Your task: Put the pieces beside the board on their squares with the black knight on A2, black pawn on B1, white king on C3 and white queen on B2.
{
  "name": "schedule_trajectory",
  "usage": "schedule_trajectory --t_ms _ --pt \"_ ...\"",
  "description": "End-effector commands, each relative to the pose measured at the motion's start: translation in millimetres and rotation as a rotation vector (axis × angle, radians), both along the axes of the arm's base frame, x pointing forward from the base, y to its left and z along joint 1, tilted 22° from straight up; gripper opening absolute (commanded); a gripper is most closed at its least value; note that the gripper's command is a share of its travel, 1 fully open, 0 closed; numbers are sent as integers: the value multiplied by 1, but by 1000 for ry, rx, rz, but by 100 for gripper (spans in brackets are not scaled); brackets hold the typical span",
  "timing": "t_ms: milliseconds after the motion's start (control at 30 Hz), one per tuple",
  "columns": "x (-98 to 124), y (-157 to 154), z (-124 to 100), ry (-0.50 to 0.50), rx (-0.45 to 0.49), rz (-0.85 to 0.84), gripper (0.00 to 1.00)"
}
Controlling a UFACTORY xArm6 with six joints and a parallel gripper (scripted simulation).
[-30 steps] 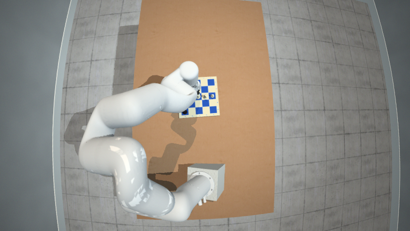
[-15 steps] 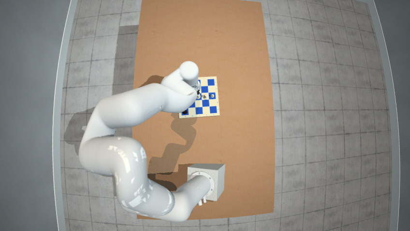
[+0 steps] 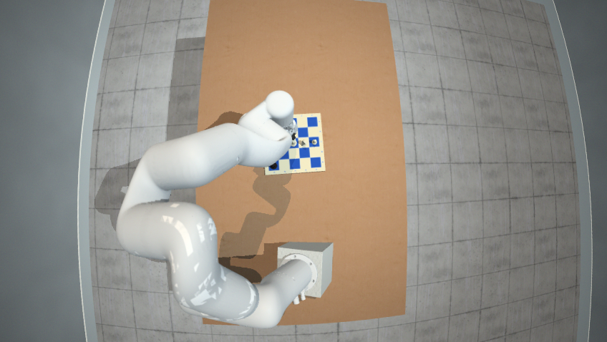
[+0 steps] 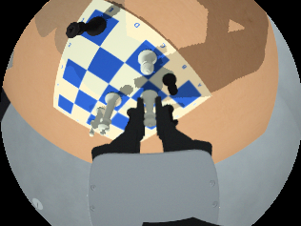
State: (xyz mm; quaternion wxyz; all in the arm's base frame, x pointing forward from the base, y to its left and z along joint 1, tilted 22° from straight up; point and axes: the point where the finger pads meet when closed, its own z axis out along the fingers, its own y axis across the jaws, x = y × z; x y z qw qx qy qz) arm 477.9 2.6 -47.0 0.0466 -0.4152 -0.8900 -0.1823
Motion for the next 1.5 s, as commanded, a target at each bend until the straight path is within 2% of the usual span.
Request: schedule_trajectory --t_ms 0,100,133,200,233,300,333,467,500,567,600,1133,1467 --pt "1 -1 1 -4 -1 -1 0" --pt "1 -1 1 -4 -1 -1 0" --pt "1 -1 1 -4 -1 -1 8" --pt "1 -1 1 -4 -1 -1 8" --pt "1 -1 1 -4 -1 -1 17" --pt "1 -1 1 -4 -1 -1 17" --pt "1 -1 1 -4 -1 -1 25" --pt "1 -1 1 -4 -1 -1 25" --pt "1 -1 1 -4 -1 -1 34" --pt "1 -1 1 -4 -1 -1 34" --pt "1 -1 1 -4 -1 -1 42" --pt "1 -2 6 -4 -1 -1 42" --pt "-2 -18 46 -4 -1 -1 42"
